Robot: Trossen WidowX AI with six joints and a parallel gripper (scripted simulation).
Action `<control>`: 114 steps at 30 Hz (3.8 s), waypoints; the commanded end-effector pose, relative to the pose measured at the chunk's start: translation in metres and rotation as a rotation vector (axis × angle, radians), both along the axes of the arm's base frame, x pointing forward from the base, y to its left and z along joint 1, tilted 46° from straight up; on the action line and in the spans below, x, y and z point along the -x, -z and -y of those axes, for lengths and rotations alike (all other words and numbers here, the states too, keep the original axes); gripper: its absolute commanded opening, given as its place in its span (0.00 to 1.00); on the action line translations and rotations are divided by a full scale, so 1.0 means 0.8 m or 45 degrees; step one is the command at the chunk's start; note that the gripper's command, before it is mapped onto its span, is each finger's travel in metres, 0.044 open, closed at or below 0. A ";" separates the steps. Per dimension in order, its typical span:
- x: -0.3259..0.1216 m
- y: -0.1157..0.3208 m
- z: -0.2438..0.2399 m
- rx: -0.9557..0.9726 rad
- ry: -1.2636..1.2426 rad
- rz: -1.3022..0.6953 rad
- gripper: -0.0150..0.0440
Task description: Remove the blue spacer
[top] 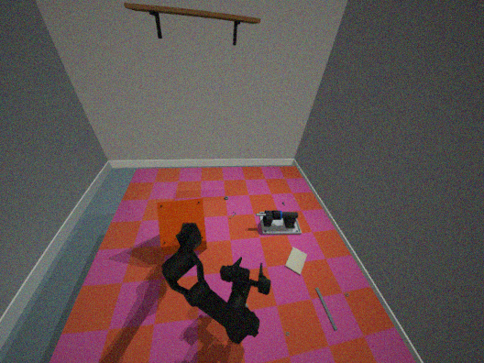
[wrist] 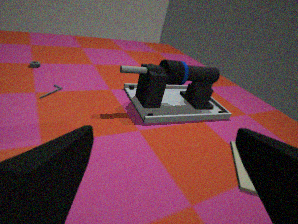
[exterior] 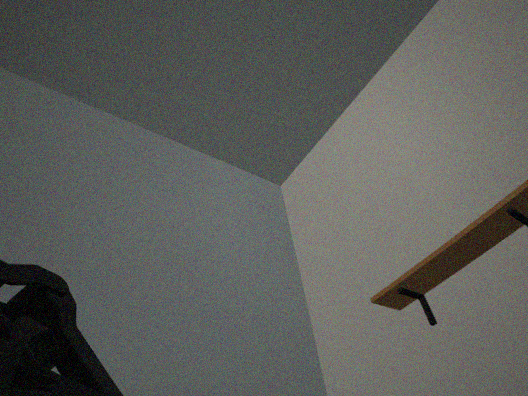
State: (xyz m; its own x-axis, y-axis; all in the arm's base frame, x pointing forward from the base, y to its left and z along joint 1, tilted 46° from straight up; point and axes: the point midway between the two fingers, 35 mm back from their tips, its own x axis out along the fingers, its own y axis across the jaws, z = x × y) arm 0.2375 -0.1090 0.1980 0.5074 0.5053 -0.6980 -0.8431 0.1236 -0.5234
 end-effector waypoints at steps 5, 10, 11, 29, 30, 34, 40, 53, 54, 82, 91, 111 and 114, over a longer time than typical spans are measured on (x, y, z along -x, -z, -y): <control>-0.018 0.042 0.000 0.048 0.027 -0.163 1.00; -0.062 0.133 -0.009 0.232 0.183 -0.450 1.00; -0.073 0.149 -0.014 0.275 0.219 -0.480 1.00; -0.151 0.289 -0.137 0.626 0.901 -0.341 1.00; -0.152 0.294 -0.145 0.626 0.956 -0.303 1.00; -0.151 0.314 -0.185 0.531 1.276 -0.025 1.00; -0.118 0.316 -0.239 0.115 1.640 0.420 1.00; -0.109 0.314 -0.248 -0.005 1.694 0.504 1.00; -0.109 0.314 -0.248 -0.005 1.694 0.504 1.00; -0.109 0.314 -0.248 -0.005 1.694 0.504 1.00; -0.124 0.311 -0.248 -0.006 1.694 0.505 1.00; -0.124 0.311 -0.248 -0.006 1.694 0.505 1.00; -0.124 0.311 -0.248 -0.006 1.694 0.505 1.00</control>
